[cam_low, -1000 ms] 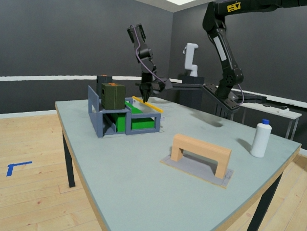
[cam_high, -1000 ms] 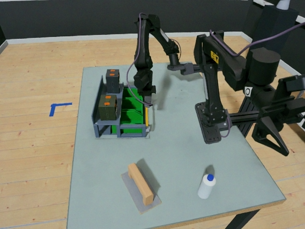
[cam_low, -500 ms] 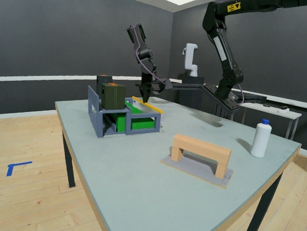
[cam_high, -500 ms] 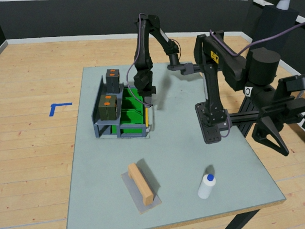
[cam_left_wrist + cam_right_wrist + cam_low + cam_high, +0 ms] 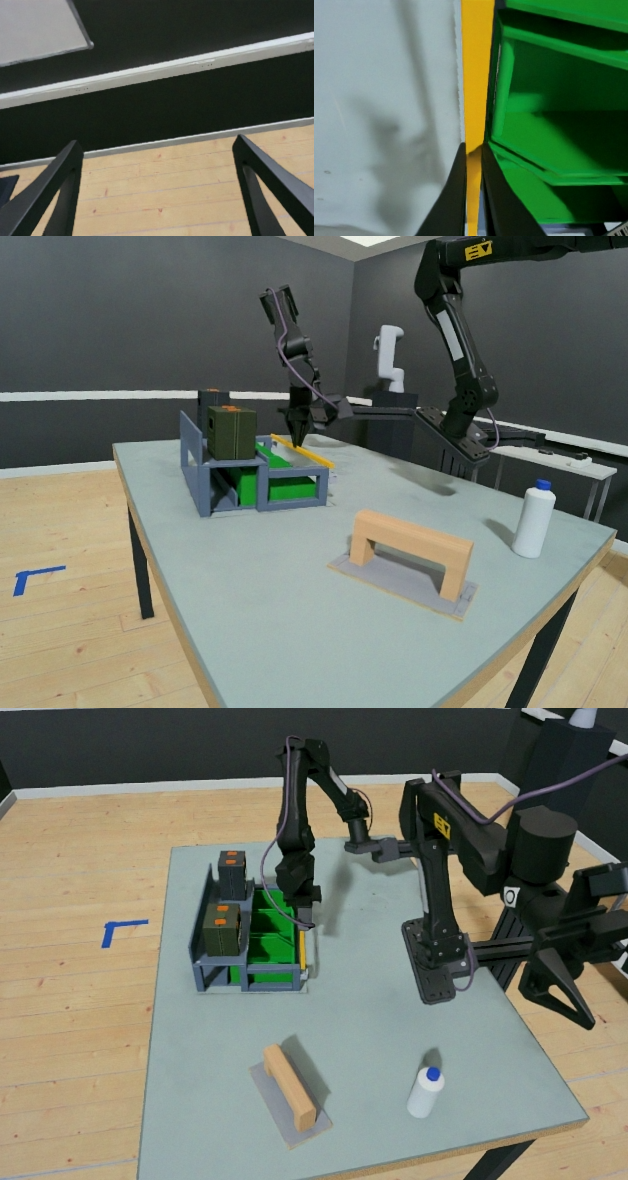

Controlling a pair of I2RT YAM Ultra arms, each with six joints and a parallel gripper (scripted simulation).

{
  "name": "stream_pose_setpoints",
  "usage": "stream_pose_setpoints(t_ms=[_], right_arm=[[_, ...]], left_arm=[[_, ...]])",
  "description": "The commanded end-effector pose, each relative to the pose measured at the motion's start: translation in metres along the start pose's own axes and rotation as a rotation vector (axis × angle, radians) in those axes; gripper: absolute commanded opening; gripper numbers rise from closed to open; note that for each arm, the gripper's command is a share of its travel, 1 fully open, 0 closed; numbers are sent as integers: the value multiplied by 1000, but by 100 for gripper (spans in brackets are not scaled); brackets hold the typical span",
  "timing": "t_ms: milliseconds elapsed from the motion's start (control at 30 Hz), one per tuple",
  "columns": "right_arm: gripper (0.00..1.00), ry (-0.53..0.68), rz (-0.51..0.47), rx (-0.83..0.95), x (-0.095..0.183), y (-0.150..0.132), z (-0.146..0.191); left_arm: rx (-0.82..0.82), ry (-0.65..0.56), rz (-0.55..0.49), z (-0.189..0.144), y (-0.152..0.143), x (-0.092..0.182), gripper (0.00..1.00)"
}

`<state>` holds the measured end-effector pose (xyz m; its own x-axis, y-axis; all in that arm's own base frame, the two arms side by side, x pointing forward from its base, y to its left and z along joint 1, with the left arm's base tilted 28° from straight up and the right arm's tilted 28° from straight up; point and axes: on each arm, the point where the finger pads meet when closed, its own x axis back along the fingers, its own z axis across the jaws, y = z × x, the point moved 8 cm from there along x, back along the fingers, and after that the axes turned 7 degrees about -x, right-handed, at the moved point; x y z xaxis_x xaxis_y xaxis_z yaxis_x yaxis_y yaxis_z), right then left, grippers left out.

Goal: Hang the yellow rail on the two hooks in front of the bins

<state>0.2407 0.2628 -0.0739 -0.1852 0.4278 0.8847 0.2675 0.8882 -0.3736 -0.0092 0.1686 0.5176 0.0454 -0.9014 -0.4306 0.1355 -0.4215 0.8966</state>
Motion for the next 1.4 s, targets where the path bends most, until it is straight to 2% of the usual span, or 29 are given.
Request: stream_pose_setpoints(t_ms=[0,1133,1367], right_arm=[[0,-10,-20,-1,5,3,-3],[0,-4,1,13,-5,0,3],[0,-11,-18,1,2,1,-2]], left_arm=[[-11,7,-2,2,2,9,100],[-11,7,-2,2,2,9,100],[-11,7,-2,2,2,9,100]])
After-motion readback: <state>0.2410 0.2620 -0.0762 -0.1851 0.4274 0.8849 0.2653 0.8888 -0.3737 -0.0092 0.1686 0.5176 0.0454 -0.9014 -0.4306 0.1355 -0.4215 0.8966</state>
